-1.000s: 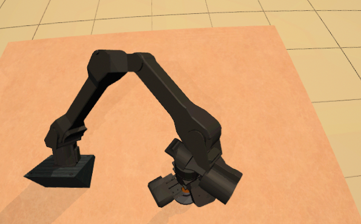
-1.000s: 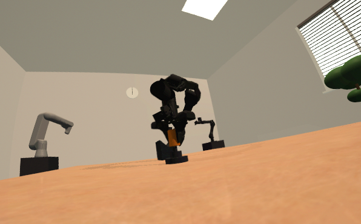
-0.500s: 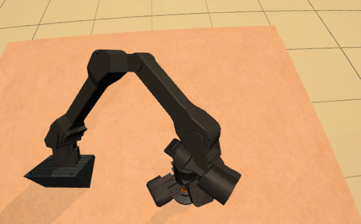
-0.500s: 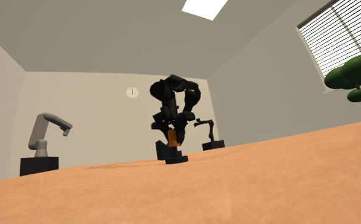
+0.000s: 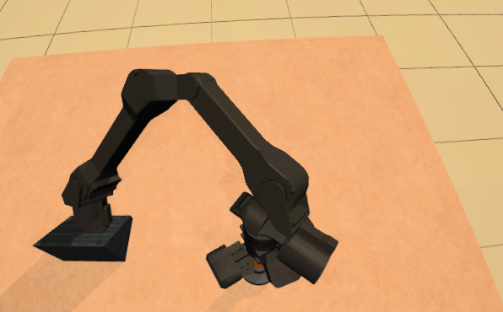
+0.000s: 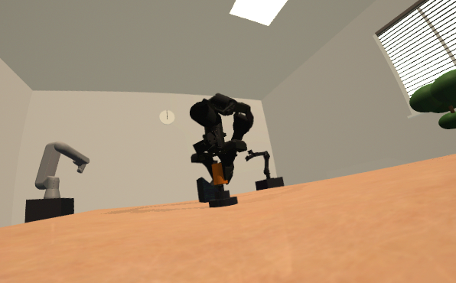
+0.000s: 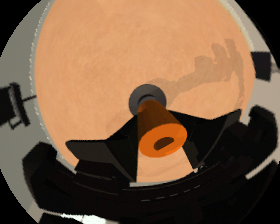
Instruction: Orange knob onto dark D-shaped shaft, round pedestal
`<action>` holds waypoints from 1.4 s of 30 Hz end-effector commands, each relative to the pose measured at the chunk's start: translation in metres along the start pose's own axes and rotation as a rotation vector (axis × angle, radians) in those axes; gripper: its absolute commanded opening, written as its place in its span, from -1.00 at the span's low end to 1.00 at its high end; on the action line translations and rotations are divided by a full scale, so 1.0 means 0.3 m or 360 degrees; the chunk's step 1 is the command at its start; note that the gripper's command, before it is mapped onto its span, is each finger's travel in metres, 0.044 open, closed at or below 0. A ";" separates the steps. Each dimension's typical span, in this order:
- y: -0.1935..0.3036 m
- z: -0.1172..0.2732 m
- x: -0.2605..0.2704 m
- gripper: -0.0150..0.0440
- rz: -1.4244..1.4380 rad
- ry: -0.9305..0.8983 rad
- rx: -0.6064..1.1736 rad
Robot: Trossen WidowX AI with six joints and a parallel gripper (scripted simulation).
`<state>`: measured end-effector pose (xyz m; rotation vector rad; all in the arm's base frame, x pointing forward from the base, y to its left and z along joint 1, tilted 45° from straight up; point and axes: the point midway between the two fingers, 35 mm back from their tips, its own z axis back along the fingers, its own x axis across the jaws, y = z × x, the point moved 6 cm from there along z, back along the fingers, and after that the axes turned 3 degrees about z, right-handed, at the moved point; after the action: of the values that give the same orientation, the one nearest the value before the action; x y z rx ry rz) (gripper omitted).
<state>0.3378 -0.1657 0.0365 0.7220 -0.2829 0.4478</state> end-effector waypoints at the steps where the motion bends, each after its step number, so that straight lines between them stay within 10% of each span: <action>1: -0.002 -0.007 -0.005 -0.49 -0.0009 0.0003 0.0000; 42: -0.002 -0.047 -0.005 -0.49 -0.0001 0.0003 0.0000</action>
<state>0.3369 -0.1582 0.0283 0.7223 -0.2782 0.4519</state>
